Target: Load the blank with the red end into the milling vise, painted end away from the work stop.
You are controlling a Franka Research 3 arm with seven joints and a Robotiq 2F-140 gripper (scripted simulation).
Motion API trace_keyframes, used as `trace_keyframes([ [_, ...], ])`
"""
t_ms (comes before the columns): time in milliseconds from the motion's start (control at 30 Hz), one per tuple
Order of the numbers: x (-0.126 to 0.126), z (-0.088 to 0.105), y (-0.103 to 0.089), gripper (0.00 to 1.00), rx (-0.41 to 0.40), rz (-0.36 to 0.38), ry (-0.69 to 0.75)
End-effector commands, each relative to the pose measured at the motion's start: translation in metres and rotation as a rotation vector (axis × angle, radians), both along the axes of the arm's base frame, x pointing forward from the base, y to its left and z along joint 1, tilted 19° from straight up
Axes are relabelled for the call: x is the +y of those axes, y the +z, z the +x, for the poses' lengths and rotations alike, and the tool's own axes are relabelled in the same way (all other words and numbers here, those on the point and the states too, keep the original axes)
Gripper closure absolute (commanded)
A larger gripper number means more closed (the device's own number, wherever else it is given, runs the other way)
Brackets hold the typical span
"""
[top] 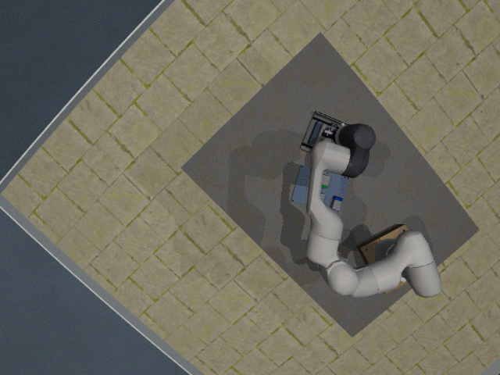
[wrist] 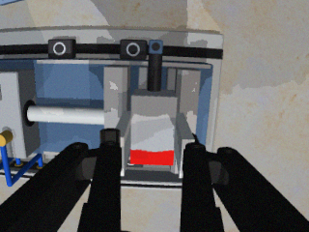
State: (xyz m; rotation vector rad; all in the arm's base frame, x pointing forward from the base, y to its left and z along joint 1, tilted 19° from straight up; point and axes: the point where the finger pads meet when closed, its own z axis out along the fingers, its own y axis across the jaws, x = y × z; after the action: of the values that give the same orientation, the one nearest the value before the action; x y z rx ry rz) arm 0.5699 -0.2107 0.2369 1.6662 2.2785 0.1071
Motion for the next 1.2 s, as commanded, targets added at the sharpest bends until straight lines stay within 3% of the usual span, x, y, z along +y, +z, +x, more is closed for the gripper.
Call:
trace_keyframes([
  [0, 0.0011, 0.001, 0.0017, 1.0, -0.004, 0.0, -0.004],
  [1167, 0.0013, 0.0016, 0.0031, 1.0, -0.005, 0.0, -0.006],
])
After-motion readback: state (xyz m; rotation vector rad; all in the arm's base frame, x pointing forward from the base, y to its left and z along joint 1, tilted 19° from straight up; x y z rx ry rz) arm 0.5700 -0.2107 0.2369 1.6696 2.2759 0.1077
